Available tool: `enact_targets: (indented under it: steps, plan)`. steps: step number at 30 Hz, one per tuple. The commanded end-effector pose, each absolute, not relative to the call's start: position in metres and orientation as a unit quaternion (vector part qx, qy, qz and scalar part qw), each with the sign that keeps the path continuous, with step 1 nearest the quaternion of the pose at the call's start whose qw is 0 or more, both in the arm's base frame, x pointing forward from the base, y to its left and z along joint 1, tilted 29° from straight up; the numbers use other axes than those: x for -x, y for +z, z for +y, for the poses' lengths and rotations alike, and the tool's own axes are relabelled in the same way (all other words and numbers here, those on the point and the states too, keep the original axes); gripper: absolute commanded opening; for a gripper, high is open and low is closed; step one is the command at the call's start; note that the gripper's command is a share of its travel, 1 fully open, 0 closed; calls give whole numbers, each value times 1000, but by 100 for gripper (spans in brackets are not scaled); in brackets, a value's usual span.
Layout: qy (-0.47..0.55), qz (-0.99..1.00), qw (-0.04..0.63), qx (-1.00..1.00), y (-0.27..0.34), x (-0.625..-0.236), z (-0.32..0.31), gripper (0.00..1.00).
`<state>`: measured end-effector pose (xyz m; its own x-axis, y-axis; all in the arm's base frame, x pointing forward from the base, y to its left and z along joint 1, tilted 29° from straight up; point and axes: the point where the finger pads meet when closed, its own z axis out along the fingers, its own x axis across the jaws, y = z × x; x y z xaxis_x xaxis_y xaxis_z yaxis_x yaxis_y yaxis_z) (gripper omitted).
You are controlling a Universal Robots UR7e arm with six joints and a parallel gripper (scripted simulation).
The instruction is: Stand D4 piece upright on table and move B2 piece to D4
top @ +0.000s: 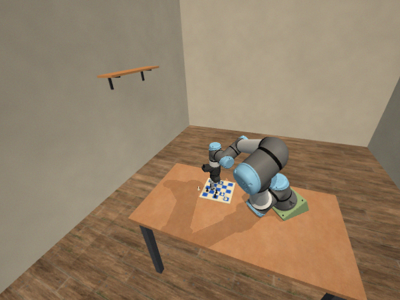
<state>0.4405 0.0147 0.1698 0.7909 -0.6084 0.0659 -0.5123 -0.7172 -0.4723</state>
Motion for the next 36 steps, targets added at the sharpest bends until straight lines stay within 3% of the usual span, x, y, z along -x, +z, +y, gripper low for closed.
enact_targets:
  steps: [1, 16, 30, 36]
  plan:
    - [-109, 304, 221, 920, 194, -431, 5, 0]
    - [-109, 304, 221, 920, 232, -417, -10, 0]
    - [-108, 305, 221, 920, 230, -415, -12, 0]
    - [-105, 315, 220, 917, 209, -393, -46, 0]
